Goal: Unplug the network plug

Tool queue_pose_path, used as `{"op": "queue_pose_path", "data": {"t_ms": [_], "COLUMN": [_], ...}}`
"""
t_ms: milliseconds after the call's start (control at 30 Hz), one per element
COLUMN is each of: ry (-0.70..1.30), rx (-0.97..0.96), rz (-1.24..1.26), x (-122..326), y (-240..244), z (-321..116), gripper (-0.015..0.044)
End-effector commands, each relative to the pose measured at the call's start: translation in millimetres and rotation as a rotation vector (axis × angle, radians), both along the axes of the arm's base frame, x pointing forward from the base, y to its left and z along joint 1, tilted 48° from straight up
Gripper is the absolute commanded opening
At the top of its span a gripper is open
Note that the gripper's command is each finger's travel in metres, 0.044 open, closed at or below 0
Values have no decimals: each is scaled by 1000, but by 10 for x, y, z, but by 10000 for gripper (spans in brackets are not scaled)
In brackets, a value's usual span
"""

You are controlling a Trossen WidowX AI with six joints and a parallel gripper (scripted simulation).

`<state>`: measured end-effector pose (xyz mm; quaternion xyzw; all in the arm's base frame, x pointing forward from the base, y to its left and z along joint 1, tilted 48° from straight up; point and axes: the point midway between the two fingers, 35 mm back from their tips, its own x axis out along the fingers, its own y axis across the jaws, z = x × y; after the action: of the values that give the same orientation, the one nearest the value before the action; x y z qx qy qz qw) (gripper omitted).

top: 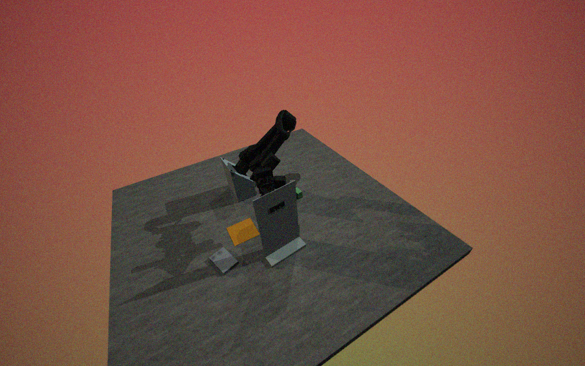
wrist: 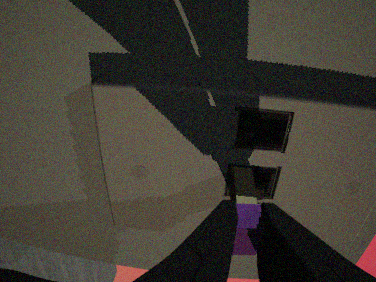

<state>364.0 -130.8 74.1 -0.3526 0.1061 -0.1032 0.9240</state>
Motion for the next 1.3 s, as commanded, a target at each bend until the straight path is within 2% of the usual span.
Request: {"op": "queue_pose_path", "data": {"t_ms": [0, 1267], "ry": [3, 6], "rx": [-2, -2], "rz": [2, 2], "x": [-44, -285], "y": [10, 27], "z": [-9, -32], "gripper": [0, 0]}}
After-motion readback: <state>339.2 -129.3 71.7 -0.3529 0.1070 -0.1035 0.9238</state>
